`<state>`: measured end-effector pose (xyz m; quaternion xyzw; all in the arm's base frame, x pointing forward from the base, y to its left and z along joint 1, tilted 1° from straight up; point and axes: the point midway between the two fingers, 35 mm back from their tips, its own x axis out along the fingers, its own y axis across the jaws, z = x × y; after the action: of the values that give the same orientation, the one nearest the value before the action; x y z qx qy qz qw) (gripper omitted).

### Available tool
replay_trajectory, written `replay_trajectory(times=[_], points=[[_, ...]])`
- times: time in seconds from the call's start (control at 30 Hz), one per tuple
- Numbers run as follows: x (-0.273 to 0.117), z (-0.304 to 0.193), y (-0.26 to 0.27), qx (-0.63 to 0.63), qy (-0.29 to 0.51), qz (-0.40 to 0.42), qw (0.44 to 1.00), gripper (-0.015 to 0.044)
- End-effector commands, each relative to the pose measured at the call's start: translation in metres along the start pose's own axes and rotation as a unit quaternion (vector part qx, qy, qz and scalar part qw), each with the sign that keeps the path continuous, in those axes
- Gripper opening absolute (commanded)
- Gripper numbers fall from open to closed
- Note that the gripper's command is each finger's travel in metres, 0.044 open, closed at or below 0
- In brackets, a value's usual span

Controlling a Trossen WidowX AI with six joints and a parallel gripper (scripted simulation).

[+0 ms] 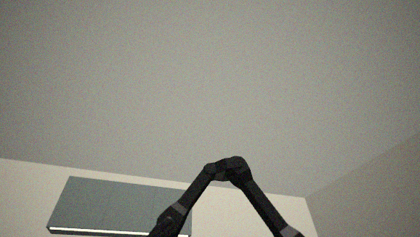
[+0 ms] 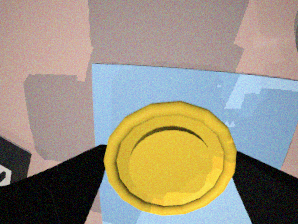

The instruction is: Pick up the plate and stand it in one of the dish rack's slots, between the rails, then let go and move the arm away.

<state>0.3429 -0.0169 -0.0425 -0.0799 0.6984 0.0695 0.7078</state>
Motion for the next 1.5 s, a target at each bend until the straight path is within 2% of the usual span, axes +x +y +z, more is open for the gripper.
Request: replay_trajectory(times=[0.0, 0.2, 0.47, 0.83, 1.03, 1.47], points=[[-0.022, 0.008, -0.002, -0.001, -0.007, -0.001, 1.0, 0.015], [-0.061, 0.013, -0.004, -0.001, -0.007, -0.001, 1.0, 0.0], [-0.112, 0.013, -0.004, -0.001, -0.007, -0.001, 1.0, 0.0], [-0.164, 0.012, -0.004, -0.002, -0.007, -0.001, 1.0, 0.0], [-0.169, 0.009, 0.002, 0.009, -0.007, -0.001, 1.0, 0.0], [-0.165, -0.067, 0.097, 0.212, -0.002, 0.005, 0.977, 0.0]])
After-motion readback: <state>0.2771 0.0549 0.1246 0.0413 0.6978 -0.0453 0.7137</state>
